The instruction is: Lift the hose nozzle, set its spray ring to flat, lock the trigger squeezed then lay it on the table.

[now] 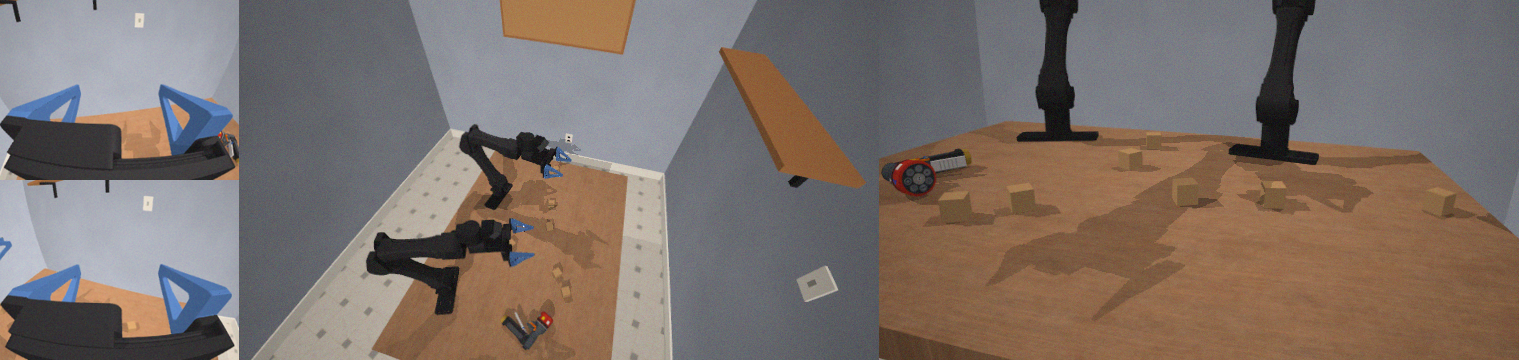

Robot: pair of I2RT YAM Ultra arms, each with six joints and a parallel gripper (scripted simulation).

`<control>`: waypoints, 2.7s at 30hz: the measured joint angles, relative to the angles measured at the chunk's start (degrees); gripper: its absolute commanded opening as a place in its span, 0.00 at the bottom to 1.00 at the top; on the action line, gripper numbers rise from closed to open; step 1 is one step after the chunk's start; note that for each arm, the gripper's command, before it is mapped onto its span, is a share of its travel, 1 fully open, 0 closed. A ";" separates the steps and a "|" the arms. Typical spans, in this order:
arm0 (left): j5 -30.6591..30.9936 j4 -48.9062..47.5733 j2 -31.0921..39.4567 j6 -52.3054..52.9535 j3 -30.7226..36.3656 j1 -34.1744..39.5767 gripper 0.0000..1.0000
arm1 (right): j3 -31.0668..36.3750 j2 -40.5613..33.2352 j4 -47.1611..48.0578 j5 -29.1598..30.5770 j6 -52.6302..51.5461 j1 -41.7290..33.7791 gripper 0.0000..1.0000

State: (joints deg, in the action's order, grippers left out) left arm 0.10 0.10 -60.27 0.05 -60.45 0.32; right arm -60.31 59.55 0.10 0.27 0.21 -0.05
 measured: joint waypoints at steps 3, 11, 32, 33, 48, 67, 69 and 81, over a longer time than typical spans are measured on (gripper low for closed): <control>0.04 -0.04 0.24 0.24 -0.04 -0.17 1.00 | -0.02 -0.11 0.04 -0.22 -0.26 0.00 1.00; 0.11 -0.04 0.28 0.24 -0.02 -0.31 1.00 | -0.02 0.20 0.07 -0.31 -0.42 0.00 1.00; -0.04 -0.07 0.24 -0.02 0.33 -0.31 0.37 | 0.26 0.35 -0.02 -0.31 -0.26 0.07 1.00; -0.07 -0.09 0.24 -0.02 0.33 -0.31 0.37 | 0.26 0.35 0.00 -0.31 -0.24 0.07 0.77; -0.07 -0.09 0.24 -0.02 0.33 -0.31 0.37 | 1.05 2.10 -2.14 -0.15 -0.94 1.25 0.77; -0.07 -0.09 0.24 -0.02 0.33 -0.31 0.37 | 4.90 6.49 -9.64 -0.33 -5.53 9.22 0.77; -0.07 -0.09 0.24 -0.02 0.33 -0.31 0.37 | 5.53 6.82 -10.16 -0.33 -5.97 10.08 0.77; -0.07 -0.09 0.24 -0.02 0.33 -0.31 0.37 | 8.68 11.28 -16.24 -0.24 -9.20 16.04 0.77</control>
State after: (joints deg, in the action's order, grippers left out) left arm 0.03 0.01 -60.03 0.03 -60.12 0.01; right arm -51.64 70.83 -16.14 0.03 -8.99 15.99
